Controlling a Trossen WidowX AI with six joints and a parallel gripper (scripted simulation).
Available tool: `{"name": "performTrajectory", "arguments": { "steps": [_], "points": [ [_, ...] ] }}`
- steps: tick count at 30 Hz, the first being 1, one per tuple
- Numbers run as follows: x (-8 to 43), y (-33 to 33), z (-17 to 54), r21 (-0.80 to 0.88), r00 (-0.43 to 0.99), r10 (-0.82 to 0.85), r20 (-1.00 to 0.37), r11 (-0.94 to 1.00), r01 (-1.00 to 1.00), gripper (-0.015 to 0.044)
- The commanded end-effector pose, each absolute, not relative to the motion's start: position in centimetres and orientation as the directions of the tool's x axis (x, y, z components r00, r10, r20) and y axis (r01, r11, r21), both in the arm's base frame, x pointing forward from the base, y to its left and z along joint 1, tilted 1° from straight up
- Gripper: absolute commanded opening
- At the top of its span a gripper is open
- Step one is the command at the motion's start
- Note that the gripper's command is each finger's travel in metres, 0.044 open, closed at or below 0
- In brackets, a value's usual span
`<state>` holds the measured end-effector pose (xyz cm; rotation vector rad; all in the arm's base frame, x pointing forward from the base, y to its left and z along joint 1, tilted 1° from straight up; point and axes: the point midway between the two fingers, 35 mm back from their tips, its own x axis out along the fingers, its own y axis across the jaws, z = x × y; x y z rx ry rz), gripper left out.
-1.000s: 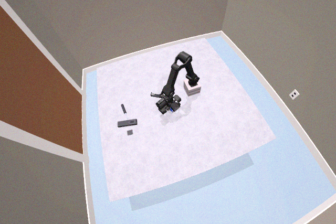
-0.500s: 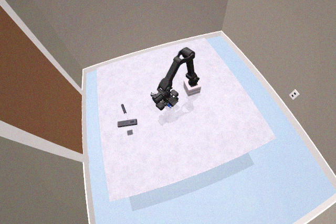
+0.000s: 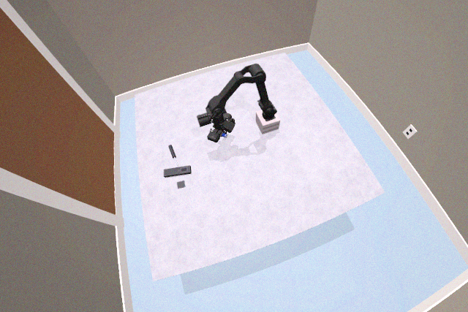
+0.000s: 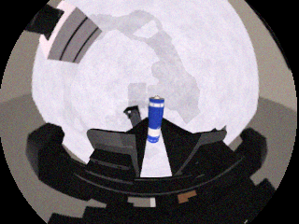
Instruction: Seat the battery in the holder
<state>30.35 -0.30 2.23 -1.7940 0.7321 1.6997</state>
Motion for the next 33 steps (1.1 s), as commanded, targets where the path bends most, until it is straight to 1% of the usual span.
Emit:
{"name": "performTrajectory", "arguments": {
  "steps": [1, 7, 14, 30, 33],
  "points": [
    [30.8, -2.8, 2.6, -0.022, 0.046, -0.01, -0.999, -0.761, -0.649, 0.0061],
    [31.0, -6.7, 3.2, -0.013, 0.048, -0.015, -0.999, -0.839, -0.544, 0.0061],
    [31.0, -6.7, 3.1, -0.012, 0.038, -0.01, -0.999, -0.842, -0.539, 0.0061],
    [30.6, -6.4, -0.5, -0.006, -0.161, 0.112, -0.981, -0.839, -0.544, 0.0061],
    [30.6, -6.3, -0.8, -0.004, -0.177, 0.119, -0.977, -0.839, -0.544, 0.0061]
  ]
}}
